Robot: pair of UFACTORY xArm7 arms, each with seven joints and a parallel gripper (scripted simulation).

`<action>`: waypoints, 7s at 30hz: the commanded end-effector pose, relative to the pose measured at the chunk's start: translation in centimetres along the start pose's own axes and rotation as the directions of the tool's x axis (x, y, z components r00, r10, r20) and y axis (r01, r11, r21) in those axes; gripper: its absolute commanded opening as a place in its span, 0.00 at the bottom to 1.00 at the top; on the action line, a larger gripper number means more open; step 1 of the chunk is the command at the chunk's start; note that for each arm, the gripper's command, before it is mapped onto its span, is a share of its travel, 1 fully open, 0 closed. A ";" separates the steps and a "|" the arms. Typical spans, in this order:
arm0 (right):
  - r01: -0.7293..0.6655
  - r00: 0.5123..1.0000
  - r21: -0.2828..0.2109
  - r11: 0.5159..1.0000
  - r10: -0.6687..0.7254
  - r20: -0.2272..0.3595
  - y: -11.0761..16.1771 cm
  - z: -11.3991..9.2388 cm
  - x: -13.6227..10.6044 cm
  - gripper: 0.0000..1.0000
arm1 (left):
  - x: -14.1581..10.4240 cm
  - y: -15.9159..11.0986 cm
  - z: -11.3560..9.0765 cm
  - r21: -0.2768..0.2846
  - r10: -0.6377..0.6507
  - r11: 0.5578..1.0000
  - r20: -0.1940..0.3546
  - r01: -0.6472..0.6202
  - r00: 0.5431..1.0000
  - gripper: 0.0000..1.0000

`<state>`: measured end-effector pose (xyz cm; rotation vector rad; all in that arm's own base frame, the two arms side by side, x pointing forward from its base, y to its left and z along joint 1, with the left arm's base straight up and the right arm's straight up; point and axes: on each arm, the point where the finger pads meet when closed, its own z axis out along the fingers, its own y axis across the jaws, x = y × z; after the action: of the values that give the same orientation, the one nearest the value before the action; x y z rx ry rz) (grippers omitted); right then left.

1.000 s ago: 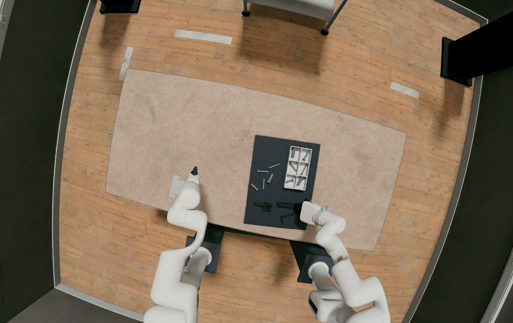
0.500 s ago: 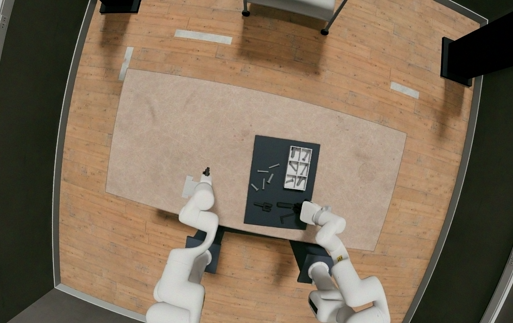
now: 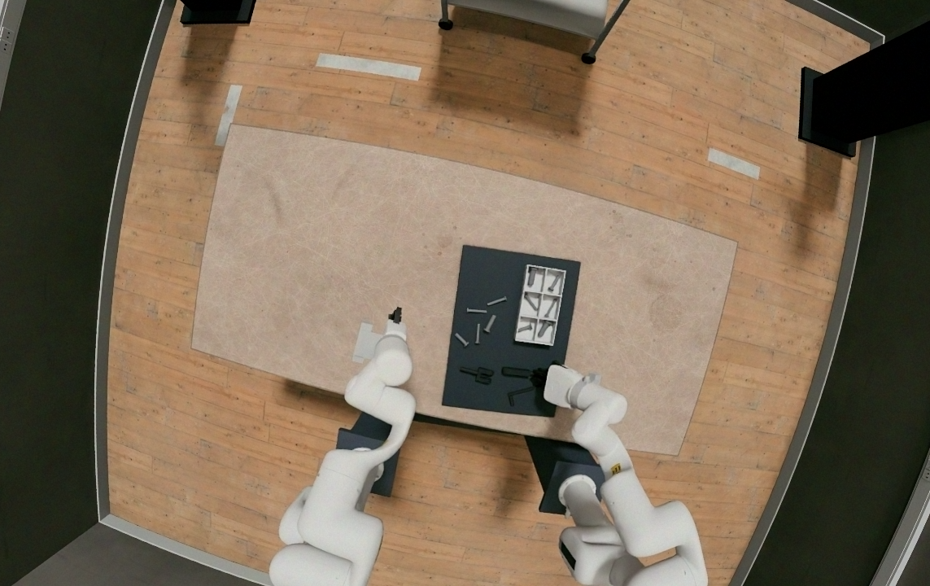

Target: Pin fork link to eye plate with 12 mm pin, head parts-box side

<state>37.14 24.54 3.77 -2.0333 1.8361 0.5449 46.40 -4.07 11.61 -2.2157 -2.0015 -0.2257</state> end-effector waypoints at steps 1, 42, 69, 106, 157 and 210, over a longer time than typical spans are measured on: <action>0.002 1.000 0.003 1.000 -0.002 0.001 -0.1 -0.1 -0.1 0.00 | -2.0 0.2 -0.1 -0.009 0.000 1.000 0.011 0.000 1.000 1.00; 0.002 1.000 0.003 1.000 -0.002 0.001 -0.1 -0.1 -0.1 0.00 | -16.8 -1.9 -0.4 -0.026 0.004 1.000 0.116 -0.001 0.993 1.00; 0.002 1.000 0.003 1.000 -0.002 0.001 -0.1 -0.1 -0.1 0.00 | -25.9 -5.5 -1.4 -0.014 0.000 1.000 0.200 0.003 0.980 1.00; 0.002 1.000 0.003 1.000 -0.002 0.001 -0.1 -0.1 -0.1 0.00 | -26.9 -6.1 -1.6 -0.011 -0.001 1.000 0.210 0.003 0.978 0.58; 0.002 1.000 0.003 1.000 -0.002 0.001 -0.1 -0.1 -0.1 0.00 | -27.0 -6.0 -1.4 -0.011 -0.001 1.000 0.210 0.003 0.978 0.58; 0.002 1.000 0.003 1.000 -0.002 0.001 -0.1 -0.1 -0.1 0.00 | -27.8 -6.0 2.5 -0.011 -0.001 1.000 0.210 0.003 0.978 0.58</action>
<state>37.14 24.54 3.77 -2.0333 1.8361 0.5449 37.60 -29.91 3.28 -2.3290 -2.1072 -0.0002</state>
